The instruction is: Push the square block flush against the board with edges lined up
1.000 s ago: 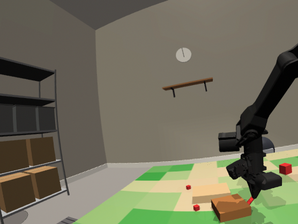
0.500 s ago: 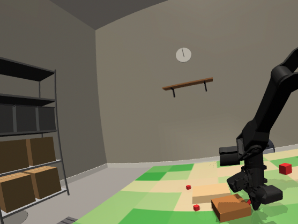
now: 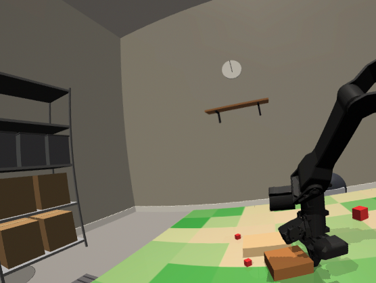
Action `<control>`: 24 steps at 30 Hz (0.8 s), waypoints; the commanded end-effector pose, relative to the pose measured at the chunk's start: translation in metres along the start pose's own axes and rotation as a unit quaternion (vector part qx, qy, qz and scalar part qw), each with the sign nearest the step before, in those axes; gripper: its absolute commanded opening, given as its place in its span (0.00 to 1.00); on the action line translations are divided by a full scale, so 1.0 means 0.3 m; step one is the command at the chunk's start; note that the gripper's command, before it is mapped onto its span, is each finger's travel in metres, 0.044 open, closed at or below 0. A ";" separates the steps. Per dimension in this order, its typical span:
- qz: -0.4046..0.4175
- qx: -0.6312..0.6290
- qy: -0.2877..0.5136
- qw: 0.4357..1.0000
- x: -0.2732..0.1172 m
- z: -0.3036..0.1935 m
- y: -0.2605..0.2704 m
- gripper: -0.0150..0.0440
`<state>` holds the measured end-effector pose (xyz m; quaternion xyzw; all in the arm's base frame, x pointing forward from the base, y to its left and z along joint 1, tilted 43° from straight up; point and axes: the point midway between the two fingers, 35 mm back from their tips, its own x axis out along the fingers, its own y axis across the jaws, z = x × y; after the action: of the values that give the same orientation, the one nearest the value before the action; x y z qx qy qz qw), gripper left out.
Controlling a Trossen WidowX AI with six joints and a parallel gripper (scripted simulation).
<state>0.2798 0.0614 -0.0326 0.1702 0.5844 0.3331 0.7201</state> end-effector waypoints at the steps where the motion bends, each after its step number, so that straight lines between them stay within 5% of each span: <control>1: 0.002 -0.001 -0.001 1.000 0.002 0.024 0.001 0.25; 24: 0.001 -0.002 -0.002 1.000 0.000 0.129 -0.006 0.25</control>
<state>0.3125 0.0636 -0.0244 0.1696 0.5825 0.3326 0.7221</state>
